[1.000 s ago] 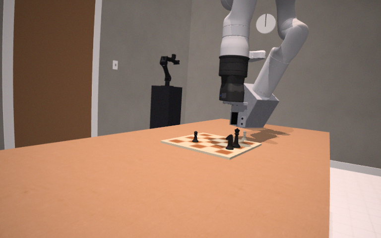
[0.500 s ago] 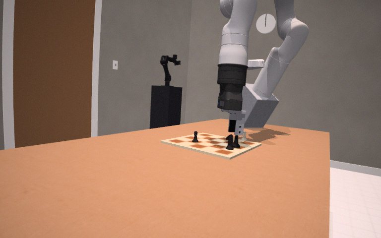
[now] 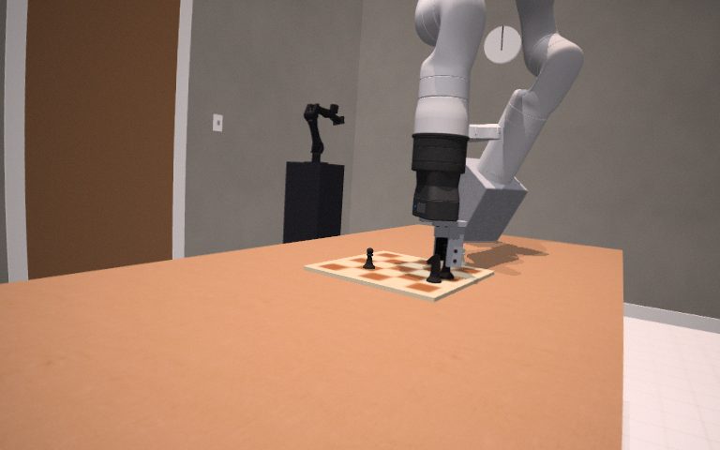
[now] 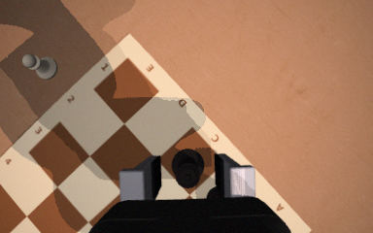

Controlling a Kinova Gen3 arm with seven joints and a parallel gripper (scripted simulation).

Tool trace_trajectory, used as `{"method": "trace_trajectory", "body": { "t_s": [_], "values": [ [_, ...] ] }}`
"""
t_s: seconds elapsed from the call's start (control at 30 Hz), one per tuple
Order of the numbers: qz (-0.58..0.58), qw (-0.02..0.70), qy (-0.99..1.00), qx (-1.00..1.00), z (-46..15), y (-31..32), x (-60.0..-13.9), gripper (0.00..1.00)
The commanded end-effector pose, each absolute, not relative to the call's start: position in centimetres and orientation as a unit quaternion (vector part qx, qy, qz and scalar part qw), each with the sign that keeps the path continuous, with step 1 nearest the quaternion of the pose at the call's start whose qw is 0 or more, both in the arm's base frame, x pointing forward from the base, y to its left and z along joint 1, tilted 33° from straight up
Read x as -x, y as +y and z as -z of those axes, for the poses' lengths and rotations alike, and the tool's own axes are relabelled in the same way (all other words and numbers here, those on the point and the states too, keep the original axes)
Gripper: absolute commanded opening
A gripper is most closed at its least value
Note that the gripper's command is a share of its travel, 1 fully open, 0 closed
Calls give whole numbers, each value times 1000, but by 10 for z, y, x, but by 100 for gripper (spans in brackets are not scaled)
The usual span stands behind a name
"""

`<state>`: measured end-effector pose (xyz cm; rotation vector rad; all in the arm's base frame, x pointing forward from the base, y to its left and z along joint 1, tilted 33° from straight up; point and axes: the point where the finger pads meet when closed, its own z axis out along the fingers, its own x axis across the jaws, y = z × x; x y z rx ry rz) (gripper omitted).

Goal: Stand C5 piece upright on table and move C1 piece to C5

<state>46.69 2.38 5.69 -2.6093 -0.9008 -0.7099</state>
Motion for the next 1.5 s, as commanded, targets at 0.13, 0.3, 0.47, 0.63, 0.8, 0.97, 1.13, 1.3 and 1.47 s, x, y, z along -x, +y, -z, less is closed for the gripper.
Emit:
{"method": "trace_trajectory", "body": {
  "t_s": [0.13,0.3,0.47,0.63,0.8,0.97,1.13,1.3,1.47],
  "values": [
    [246,145,-313,906,-57,24,-467,79],
    [246,145,-313,906,-57,24,-467,79],
    [246,145,-313,906,-57,24,-467,79],
    [246,145,-313,906,-57,24,-467,79],
    [246,145,-313,906,-57,24,-467,79],
    [246,145,-313,906,-57,24,-467,79],
    [246,145,-313,906,-57,24,-467,0],
    [246,145,-313,906,-57,24,-467,0],
    [246,145,-313,906,-57,24,-467,0]
  ]
}}
